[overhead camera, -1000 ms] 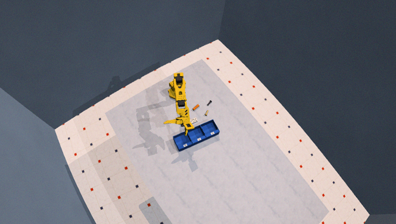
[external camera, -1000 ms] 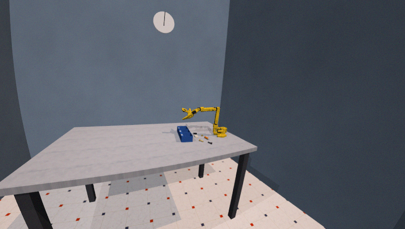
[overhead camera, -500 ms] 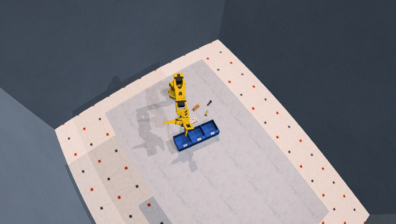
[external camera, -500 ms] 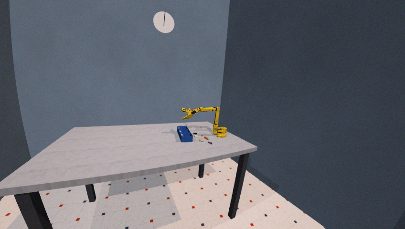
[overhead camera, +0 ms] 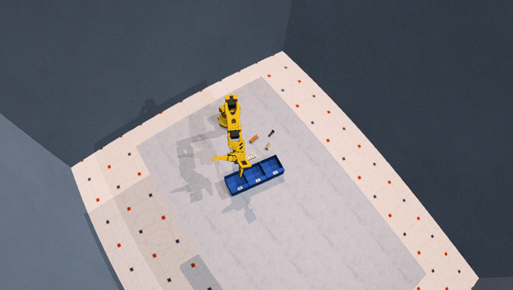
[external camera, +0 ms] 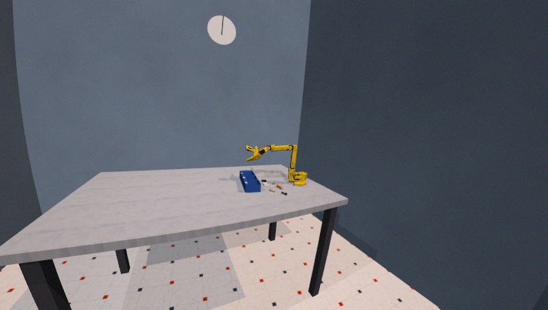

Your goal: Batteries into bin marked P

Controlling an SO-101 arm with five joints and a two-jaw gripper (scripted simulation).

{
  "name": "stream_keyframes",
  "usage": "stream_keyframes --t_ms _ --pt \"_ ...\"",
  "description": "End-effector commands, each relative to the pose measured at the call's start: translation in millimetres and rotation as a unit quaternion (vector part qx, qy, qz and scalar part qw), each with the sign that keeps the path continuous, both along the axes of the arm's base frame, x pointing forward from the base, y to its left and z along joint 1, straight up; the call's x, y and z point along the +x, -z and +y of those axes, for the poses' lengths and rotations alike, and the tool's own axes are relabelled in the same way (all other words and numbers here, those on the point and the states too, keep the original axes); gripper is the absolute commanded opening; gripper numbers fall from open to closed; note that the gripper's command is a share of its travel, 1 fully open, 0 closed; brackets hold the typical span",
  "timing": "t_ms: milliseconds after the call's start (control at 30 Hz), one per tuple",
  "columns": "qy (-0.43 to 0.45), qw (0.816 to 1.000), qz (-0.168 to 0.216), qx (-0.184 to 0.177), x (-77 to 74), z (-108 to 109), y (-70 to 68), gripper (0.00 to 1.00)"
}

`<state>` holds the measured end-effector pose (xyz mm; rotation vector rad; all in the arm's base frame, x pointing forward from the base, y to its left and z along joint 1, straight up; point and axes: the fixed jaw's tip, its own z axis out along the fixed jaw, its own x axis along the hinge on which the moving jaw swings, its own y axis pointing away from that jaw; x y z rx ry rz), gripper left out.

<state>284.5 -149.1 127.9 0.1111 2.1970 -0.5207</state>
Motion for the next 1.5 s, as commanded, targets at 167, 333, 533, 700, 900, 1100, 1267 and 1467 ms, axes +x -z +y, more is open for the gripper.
stream_keyframes --t_ms 167,333,533,700,900,1100,1267,1467 --pt "0.001 0.999 -0.035 -0.023 4.5 -5 -20.6 1.0" --pt "0.001 0.999 -0.034 -0.022 4.6 -5 -20.1 1.0" --pt "0.001 1.0 -0.019 -0.014 5.3 -5 -10.0 1.0" --pt "0.001 1.0 0.007 0.001 5.8 -6 8.0 1.0" --pt "0.001 0.999 0.031 0.014 5.5 -5 24.1 1.0" --pt "0.001 0.998 0.056 0.028 4.3 -5 41.1 1.0" --pt "0.001 0.998 0.061 0.031 3.9 -4 44.9 1.0" --pt "0.001 0.998 0.062 0.031 3.3 -4 45.1 1.0"
